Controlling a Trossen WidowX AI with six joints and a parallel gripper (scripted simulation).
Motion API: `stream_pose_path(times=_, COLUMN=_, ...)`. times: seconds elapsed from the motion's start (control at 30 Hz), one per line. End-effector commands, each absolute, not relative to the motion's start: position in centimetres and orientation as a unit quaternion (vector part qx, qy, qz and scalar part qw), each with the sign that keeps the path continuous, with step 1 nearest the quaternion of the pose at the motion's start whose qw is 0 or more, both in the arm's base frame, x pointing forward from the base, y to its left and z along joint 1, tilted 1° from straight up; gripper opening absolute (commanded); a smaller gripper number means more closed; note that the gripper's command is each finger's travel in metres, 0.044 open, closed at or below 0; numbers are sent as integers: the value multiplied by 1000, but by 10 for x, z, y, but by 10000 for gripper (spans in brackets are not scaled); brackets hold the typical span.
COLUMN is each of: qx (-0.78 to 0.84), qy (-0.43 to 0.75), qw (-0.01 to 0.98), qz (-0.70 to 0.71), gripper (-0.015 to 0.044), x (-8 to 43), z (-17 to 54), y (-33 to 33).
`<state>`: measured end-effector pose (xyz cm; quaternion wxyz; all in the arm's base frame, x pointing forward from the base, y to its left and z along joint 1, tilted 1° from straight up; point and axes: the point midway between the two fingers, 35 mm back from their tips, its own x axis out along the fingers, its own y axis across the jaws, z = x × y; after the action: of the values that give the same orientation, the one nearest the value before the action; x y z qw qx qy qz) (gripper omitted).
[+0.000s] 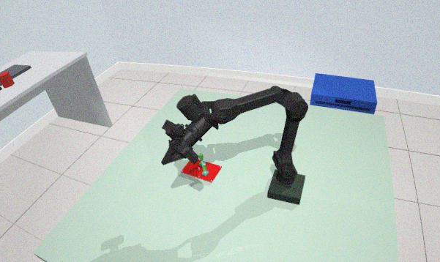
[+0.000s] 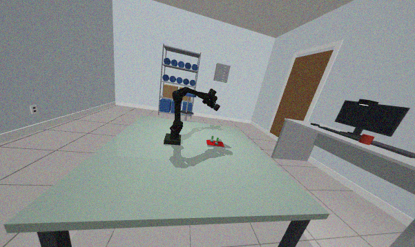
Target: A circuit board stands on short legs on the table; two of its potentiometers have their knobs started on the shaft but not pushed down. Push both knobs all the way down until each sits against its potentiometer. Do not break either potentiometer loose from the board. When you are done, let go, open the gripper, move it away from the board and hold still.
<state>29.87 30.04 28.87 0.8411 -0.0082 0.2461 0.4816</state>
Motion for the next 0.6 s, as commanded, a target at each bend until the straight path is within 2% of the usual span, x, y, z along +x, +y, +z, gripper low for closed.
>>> stream_pose_path(times=0.0, qx=12, qy=292, qw=846, qz=446, gripper=0, x=311, z=272, y=292)
stream_pose_path(times=0.57, qx=119, qy=473, qw=837, qz=248, gripper=0, x=345, z=211, y=237)
